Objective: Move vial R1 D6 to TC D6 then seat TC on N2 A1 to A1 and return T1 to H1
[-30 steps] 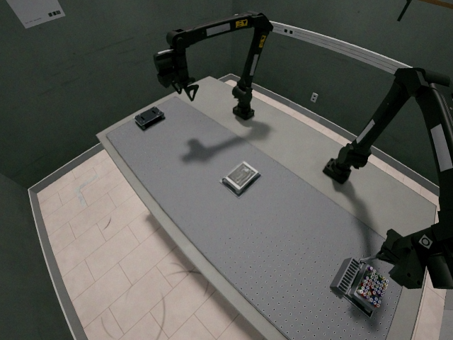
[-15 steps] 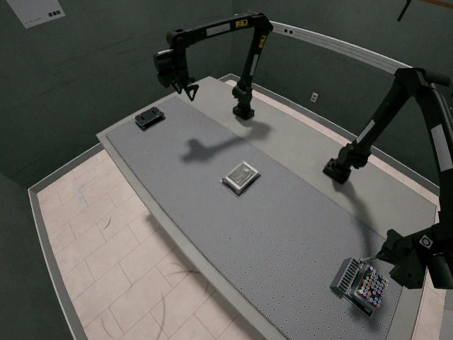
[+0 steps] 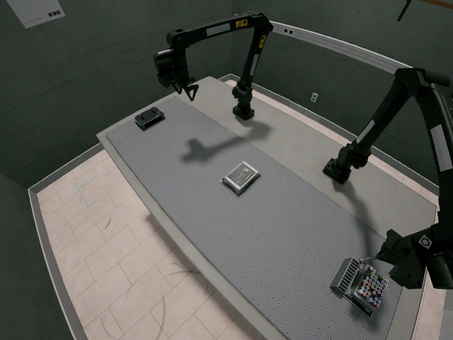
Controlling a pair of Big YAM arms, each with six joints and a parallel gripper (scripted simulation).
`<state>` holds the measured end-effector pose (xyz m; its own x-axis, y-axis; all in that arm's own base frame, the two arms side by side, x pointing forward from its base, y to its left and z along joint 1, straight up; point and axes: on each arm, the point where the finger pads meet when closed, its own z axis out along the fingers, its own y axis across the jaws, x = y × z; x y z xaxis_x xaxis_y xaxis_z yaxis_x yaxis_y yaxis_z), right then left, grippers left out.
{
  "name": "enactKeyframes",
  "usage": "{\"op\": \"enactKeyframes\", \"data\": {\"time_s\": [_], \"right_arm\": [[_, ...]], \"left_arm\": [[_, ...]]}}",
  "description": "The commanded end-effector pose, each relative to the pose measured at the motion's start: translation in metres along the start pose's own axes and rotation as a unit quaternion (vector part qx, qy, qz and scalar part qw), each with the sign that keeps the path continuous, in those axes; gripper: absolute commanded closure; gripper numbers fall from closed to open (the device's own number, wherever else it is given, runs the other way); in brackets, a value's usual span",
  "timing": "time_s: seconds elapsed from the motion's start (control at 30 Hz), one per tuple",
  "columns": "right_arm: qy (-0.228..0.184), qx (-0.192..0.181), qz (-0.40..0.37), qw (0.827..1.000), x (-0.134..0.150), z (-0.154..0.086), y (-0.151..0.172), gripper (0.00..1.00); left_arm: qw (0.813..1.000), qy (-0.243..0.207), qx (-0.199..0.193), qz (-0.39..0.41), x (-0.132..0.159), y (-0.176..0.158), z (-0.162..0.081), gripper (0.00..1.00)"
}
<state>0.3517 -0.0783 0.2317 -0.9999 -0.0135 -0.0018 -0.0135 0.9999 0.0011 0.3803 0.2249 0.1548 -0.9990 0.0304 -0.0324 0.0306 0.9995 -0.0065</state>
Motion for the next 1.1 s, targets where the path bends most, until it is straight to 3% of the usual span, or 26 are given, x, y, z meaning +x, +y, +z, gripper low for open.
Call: {"op": "enactKeyframes", "data": {"time_s": [0.0,1.07], "right_arm": [[-0.017,0.005,0.004,1.000,-0.0070,-0.0124,-0.0020,0.00],[-0.017,0.005,0.004,1.000,-0.0070,-0.0124,-0.0020,0.00]], "left_arm": [[1.000,0.002,0.000,0.005,-0.0028,0.0007,0.0080,0.93],[1.000,0.002,0.000,0.004,-0.0036,-0.0021,0.0155,0.93]]}}
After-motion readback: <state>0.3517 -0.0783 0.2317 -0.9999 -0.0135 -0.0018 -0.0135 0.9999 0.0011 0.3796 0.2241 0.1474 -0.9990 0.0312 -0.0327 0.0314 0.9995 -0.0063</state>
